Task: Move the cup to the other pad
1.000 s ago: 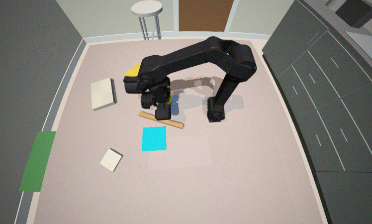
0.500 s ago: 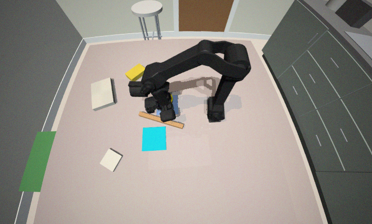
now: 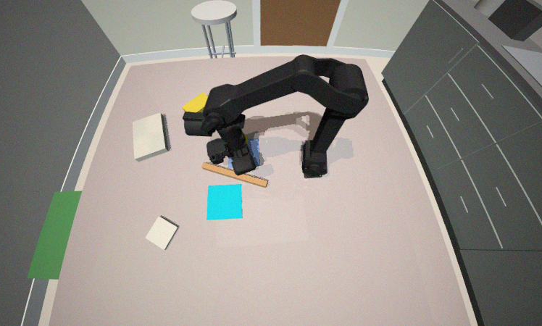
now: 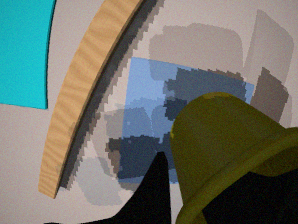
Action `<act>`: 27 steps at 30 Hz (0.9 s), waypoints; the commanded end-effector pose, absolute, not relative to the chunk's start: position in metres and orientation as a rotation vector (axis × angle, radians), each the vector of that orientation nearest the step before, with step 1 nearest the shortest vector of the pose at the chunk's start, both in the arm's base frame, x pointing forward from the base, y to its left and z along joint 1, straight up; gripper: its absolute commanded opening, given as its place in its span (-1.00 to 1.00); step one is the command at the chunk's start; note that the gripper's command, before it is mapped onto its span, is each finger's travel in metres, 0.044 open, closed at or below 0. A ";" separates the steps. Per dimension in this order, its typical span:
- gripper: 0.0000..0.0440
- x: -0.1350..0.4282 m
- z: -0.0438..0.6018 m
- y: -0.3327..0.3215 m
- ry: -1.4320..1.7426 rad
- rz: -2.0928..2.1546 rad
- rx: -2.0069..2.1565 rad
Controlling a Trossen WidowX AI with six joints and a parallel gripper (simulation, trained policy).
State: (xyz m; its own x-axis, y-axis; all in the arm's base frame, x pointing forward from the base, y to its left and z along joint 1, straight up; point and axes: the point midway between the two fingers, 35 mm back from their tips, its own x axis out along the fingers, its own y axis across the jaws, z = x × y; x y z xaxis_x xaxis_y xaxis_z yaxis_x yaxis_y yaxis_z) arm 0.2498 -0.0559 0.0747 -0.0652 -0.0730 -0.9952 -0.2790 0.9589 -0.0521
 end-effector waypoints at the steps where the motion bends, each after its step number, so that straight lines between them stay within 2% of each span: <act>1: -0.96 0.255 0.083 -0.054 1.612 0.187 -0.286; 27: -0.97 0.295 0.124 -0.006 1.467 0.246 -0.364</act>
State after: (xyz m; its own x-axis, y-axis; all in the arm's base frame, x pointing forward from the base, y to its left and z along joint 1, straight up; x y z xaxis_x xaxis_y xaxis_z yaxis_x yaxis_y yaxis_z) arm 0.2899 -0.0135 0.1212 0.0736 -0.0638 -0.9952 -0.3735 0.9236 -0.0868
